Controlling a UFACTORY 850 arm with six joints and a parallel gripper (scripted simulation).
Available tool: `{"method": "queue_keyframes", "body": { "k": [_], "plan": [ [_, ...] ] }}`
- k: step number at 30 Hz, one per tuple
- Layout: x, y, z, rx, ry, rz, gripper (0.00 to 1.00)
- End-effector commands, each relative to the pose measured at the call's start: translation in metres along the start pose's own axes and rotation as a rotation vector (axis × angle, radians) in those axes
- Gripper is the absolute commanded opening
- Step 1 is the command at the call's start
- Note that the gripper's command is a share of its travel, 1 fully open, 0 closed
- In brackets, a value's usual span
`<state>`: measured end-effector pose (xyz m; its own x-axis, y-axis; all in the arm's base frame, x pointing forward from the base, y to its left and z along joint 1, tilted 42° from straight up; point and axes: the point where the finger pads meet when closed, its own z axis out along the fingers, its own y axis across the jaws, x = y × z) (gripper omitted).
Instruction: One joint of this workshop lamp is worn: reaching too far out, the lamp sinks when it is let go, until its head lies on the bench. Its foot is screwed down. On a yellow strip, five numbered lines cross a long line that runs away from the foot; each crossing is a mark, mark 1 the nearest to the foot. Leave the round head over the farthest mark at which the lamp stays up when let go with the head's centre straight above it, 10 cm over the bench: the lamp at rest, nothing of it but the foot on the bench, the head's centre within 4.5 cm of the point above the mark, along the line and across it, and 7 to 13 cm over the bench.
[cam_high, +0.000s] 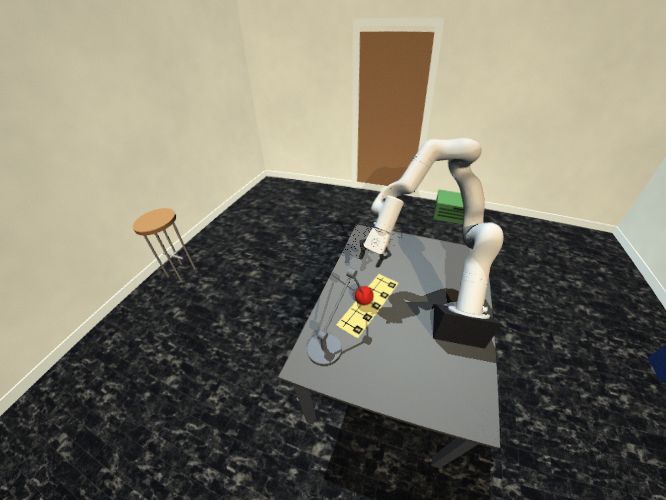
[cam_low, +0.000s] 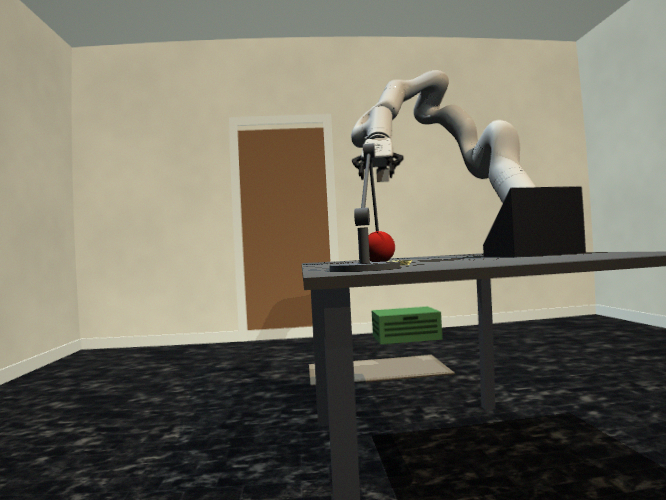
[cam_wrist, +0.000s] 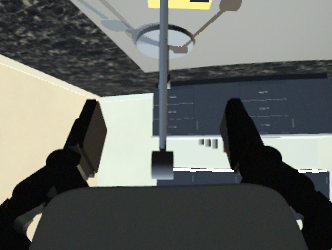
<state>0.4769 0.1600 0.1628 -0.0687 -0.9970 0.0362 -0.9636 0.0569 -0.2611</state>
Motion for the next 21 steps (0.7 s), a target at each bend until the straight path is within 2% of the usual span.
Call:
{"method": "queue_keyframes", "body": {
  "k": [1, 21],
  "plan": [
    [-0.0008, -0.0008, 0.0013, 0.004, -0.001, 0.000, 1.00],
    [-0.0008, -0.0007, 0.0032, 0.005, 0.000, 0.000, 1.00]
  ]
}}
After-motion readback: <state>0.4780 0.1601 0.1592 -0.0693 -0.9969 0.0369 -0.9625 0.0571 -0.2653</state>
